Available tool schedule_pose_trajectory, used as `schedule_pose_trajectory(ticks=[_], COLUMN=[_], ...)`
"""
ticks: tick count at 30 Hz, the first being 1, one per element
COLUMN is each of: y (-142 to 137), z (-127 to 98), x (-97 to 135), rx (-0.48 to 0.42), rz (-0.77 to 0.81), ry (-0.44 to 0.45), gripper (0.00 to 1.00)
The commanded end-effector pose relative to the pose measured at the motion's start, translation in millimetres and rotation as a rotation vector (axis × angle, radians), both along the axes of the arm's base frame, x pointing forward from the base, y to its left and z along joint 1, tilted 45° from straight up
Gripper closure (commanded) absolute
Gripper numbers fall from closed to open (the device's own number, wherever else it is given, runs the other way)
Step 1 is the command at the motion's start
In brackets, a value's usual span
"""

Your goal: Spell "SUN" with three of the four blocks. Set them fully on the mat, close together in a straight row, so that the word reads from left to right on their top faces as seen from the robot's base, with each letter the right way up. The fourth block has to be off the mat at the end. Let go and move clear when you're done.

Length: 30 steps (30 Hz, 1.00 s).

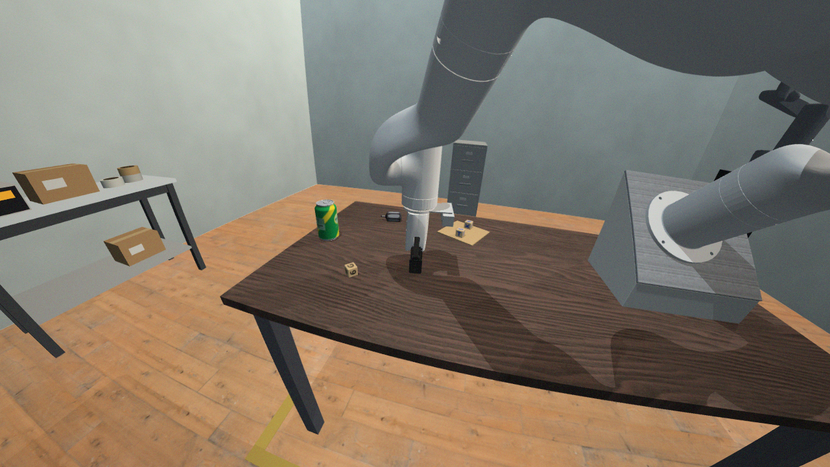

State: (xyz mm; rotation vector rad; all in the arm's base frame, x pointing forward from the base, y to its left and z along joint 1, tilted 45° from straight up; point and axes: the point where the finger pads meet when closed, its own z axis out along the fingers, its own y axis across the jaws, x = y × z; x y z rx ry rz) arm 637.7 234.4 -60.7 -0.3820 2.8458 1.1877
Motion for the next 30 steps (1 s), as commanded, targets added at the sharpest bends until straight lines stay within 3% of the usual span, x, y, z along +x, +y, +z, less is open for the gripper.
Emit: schedule_pose_trajectory(ticks=[1, 17, 18, 30], y=[-0.5, -0.5, -0.5, -0.5], z=[0.8, 0.8, 0.8, 0.8], x=[1.0, 1.0, 1.0, 1.0], rx=[0.000, 0.000, 0.000, 0.000], rz=[-0.001, -0.001, -0.001, -0.001], ry=[-0.002, -0.002, -0.002, -0.002], gripper=[0.57, 0.57, 0.77, 0.77])
